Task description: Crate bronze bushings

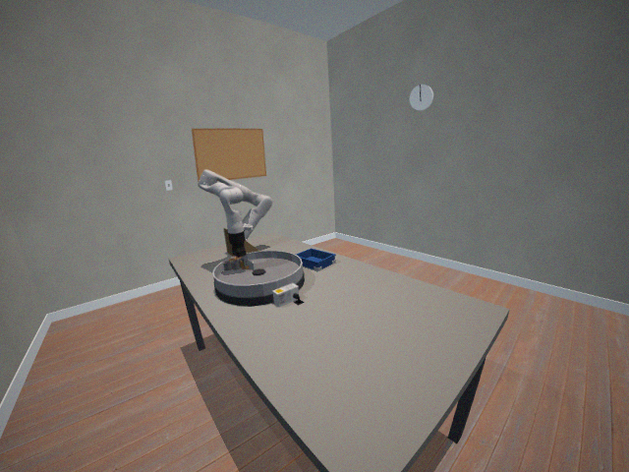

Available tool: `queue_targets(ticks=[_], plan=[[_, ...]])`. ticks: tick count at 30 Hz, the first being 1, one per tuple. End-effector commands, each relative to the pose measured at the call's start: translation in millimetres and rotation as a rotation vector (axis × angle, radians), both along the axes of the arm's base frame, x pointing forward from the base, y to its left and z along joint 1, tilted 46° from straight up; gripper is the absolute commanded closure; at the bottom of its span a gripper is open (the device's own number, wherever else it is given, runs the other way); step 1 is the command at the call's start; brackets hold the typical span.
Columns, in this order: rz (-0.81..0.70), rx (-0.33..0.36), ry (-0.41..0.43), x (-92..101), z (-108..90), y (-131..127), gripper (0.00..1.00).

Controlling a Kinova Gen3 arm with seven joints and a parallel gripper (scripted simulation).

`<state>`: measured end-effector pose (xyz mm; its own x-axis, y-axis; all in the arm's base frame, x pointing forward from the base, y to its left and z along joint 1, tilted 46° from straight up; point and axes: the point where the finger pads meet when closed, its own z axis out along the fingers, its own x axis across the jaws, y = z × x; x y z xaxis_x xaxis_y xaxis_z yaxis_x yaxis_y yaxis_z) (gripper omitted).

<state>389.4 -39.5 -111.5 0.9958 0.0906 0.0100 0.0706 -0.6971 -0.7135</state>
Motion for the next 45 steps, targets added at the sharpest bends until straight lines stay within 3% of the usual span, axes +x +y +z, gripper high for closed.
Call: queue_targets(ticks=[1,45], plan=[[-0.001,-0.001,-0.001,0.5,0.5,-1.0,1.0],[0.004,-0.001,0.004,3.9,5.7,-6.1,1.0]])
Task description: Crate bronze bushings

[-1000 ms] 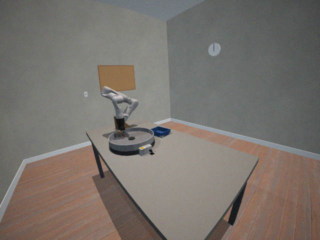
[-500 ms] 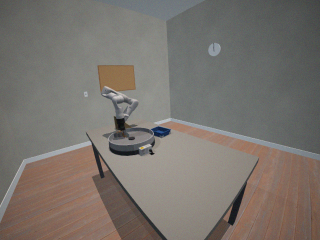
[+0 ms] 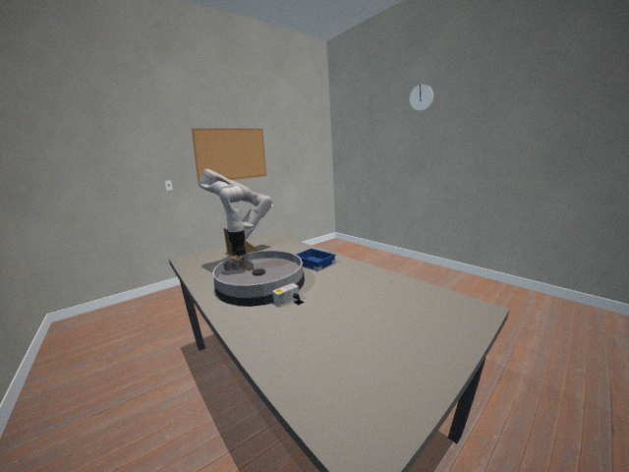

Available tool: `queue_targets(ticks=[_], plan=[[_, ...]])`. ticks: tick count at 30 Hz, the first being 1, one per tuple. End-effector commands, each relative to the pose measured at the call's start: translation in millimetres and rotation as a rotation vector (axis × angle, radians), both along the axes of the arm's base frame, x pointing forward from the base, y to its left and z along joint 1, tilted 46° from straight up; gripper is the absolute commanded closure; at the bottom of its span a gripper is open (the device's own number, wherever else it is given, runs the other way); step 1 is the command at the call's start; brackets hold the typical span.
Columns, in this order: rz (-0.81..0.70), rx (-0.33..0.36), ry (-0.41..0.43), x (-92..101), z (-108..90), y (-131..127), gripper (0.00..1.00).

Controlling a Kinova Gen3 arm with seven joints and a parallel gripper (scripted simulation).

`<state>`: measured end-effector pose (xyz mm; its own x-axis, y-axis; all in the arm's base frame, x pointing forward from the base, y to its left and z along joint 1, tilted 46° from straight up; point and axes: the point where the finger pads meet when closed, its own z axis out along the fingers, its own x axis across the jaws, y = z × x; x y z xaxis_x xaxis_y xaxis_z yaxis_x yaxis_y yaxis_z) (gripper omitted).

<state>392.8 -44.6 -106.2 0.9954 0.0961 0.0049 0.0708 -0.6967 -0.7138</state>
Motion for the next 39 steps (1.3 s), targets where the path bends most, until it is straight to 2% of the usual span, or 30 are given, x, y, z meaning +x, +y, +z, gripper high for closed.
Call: queue_targets(ticks=[1,39], plan=[[-0.001,-0.001,-0.001,0.5,0.5,-1.0,1.0],[-0.001,-0.001,-0.001,1.8,15.2,-15.9,1.0]])
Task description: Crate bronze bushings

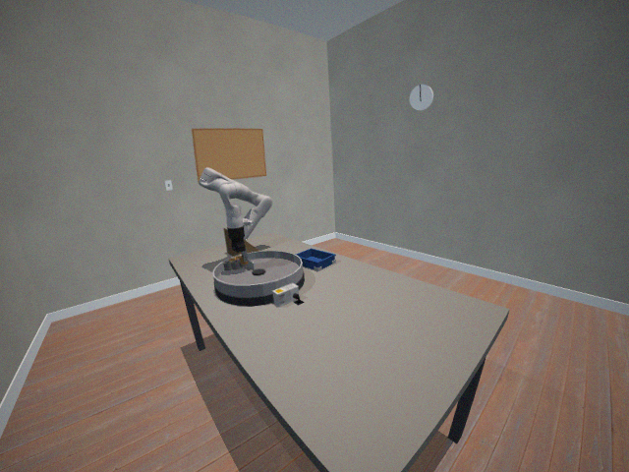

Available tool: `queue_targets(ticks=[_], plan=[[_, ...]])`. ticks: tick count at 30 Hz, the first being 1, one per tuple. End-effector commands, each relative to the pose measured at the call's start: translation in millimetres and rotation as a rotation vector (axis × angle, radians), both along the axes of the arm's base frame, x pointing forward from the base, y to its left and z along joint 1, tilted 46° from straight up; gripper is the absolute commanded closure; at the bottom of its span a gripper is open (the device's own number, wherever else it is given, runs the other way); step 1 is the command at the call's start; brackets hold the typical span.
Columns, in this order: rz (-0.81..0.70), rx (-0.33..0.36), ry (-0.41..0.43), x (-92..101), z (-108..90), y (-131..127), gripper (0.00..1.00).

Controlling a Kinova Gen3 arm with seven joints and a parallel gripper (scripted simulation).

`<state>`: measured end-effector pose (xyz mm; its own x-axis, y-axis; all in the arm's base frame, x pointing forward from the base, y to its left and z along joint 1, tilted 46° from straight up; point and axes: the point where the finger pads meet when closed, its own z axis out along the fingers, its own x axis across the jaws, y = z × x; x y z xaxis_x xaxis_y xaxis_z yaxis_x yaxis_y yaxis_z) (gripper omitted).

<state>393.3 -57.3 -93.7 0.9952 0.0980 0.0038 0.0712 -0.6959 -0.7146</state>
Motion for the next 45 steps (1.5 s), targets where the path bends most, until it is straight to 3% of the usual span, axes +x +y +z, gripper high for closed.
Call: queue_targets(ticks=[1,45], plan=[[-0.003,-0.002,-0.002,1.4,3.7,-4.3,1.0],[-0.003,-0.002,-0.002,2.4,14.2,-14.9,1.0]])
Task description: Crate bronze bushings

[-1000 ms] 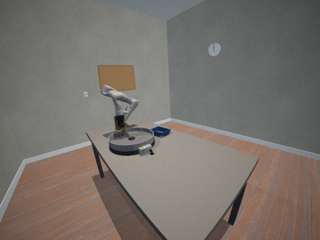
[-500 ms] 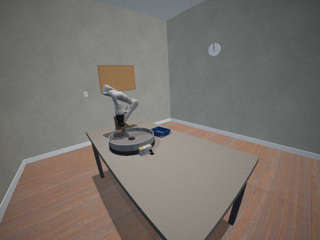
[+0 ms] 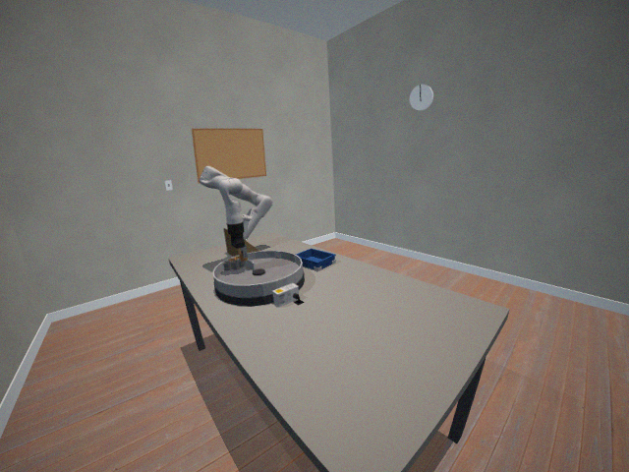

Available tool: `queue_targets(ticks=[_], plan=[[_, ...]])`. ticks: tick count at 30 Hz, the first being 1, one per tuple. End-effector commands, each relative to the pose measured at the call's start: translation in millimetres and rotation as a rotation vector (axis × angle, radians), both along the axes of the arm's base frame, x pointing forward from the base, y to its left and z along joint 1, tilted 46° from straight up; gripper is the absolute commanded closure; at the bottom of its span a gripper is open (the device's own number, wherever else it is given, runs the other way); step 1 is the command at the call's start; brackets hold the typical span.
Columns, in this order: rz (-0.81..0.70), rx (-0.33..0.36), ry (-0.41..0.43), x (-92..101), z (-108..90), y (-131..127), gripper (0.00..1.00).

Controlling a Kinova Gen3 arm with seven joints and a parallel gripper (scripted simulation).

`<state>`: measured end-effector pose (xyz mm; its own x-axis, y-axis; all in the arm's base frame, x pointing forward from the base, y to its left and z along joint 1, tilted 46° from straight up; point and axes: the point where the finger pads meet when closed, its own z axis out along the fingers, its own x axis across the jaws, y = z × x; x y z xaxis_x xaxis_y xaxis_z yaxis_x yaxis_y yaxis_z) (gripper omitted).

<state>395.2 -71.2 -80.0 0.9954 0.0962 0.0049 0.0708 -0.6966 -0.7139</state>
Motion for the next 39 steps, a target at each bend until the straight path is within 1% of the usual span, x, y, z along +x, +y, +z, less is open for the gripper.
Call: queue_targets(ticks=[1,2,7,19,24,36,39], plan=[[-0.001,-0.001,-0.001,0.5,0.5,-1.0,1.0],[-0.001,-0.001,-0.001,0.5,0.5,-1.0,1.0],[-0.001,-0.001,-0.001,1.9,17.0,-17.7,1.0],[-0.001,-0.001,-0.001,1.9,17.0,-17.7,1.0],[-0.002,-0.002,-0.001,3.5,33.5,-34.4,1.0],[-0.002,-0.002,-0.001,3.5,33.5,-34.4,1.0],[-0.002,-0.002,0.0,6.5,57.2,-10.8,1.0]])
